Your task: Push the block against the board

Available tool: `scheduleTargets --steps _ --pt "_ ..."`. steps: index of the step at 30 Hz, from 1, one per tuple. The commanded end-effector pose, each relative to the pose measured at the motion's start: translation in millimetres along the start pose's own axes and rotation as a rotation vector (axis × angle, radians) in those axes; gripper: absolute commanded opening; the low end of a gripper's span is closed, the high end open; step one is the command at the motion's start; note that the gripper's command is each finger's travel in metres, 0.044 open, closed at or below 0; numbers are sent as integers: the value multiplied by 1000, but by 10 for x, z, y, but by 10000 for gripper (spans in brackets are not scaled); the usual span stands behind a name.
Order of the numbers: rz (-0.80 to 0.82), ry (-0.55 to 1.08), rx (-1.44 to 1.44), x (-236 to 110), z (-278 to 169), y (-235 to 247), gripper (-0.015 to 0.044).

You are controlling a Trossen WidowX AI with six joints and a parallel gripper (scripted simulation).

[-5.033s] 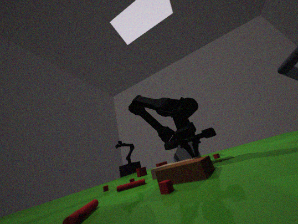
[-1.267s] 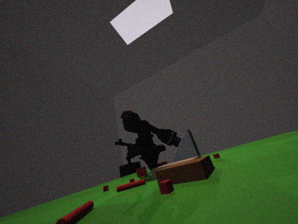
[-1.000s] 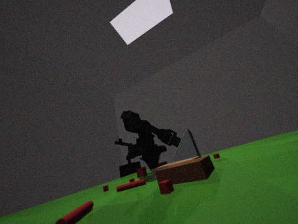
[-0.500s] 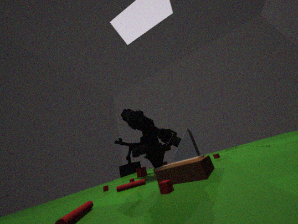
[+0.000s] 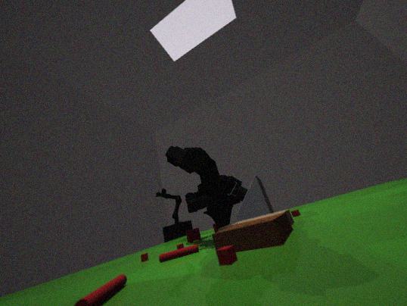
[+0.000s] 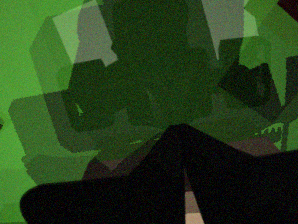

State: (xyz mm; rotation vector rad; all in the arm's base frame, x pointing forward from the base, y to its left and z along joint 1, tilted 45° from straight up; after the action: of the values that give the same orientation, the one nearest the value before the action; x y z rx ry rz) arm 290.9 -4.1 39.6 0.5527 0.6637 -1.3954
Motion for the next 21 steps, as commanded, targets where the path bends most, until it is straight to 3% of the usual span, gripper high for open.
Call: scheduleTargets --steps 1,21 --pt "3 7 6 0 -84 34 0" --pt "3 6 6 1 33 5 0"
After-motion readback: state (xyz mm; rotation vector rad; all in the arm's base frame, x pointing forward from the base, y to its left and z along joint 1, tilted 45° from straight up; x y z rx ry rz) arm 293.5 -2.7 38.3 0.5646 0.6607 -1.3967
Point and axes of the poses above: the point midway between the two fingers, 35 mm back from their tips, its own x axis out along the fingers, its own y axis across the jaws, z = x × y, the point moved 7 cm from there along -x, back along the fingers, and after that the axes turned 14 degrees about -x, right-handed, at the moved point
